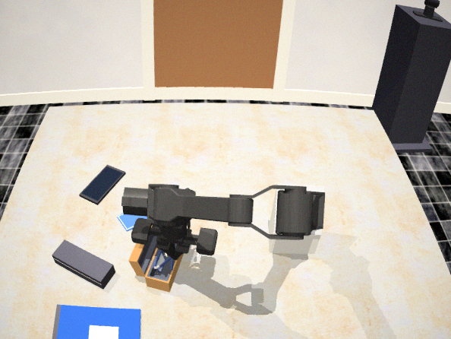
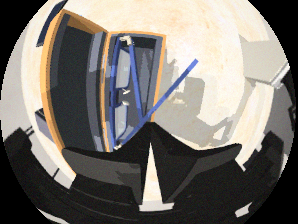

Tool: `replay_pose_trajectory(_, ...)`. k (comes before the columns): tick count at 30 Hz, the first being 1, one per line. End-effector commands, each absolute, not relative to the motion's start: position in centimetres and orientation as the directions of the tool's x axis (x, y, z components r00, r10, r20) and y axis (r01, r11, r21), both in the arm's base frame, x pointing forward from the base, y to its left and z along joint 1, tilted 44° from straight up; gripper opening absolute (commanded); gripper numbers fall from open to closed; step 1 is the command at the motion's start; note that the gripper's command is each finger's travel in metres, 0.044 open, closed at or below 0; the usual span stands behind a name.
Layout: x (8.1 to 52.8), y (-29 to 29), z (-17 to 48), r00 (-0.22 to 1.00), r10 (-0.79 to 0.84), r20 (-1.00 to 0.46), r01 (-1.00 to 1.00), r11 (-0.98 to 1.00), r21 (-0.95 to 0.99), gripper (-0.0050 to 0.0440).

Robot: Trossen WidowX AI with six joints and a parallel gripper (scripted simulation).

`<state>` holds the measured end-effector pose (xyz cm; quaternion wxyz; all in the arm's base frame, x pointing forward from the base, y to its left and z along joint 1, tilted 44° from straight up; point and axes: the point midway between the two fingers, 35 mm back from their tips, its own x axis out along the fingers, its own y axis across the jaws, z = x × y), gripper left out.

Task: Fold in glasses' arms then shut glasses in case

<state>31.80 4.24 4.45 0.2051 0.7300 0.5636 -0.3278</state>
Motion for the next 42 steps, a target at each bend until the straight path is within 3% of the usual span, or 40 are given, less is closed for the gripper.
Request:
replay_pose_trajectory(1,32.0,3.9,4.1,0.147,0.684,-0.714,0.956,-0.284,-0.075,0.0000)
replay_pose_trajectory(42,33.4,2.9,3.4,0.147,0.684,-0.714,0.956,-0.284,-0.075,0.0000)
